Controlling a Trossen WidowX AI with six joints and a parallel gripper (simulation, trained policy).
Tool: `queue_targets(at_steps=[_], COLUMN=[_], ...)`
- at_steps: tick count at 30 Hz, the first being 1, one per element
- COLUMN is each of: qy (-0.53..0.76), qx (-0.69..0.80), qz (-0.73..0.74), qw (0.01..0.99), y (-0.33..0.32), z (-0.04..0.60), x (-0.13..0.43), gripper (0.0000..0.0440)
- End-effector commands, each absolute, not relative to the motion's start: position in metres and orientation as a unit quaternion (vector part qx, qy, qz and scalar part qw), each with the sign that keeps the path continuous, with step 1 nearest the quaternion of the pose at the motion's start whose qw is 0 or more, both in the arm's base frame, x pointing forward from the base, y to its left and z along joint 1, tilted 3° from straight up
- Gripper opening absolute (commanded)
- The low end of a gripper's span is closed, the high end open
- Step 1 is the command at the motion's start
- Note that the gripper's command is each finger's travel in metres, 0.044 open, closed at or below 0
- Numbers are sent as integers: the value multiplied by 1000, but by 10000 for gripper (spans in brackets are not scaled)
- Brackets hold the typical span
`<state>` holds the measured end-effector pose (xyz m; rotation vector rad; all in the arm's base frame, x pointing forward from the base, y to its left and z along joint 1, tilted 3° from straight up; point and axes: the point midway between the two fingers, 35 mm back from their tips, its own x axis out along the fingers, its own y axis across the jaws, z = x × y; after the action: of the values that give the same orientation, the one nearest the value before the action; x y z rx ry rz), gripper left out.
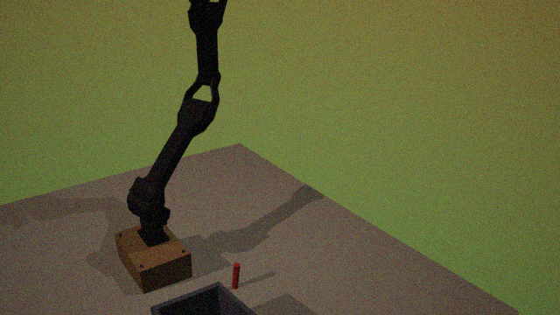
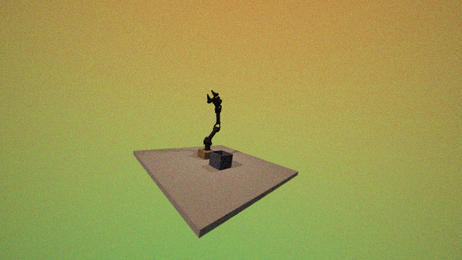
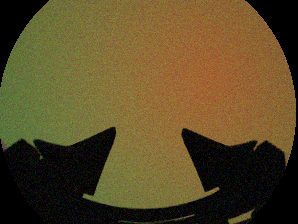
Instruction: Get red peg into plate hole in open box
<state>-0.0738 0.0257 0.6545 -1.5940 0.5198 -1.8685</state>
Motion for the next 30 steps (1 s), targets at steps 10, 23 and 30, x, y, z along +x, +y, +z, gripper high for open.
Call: queue_targets(at_steps=[10,23,30], qy=[183,128,110], qx=[-571,-506,-456], qz=[-643,-543,-480], qw=[477,658,741], y=[-49,-94,-107], z=[628,594,571], x=[-36,22,57], gripper=[440,440,440])
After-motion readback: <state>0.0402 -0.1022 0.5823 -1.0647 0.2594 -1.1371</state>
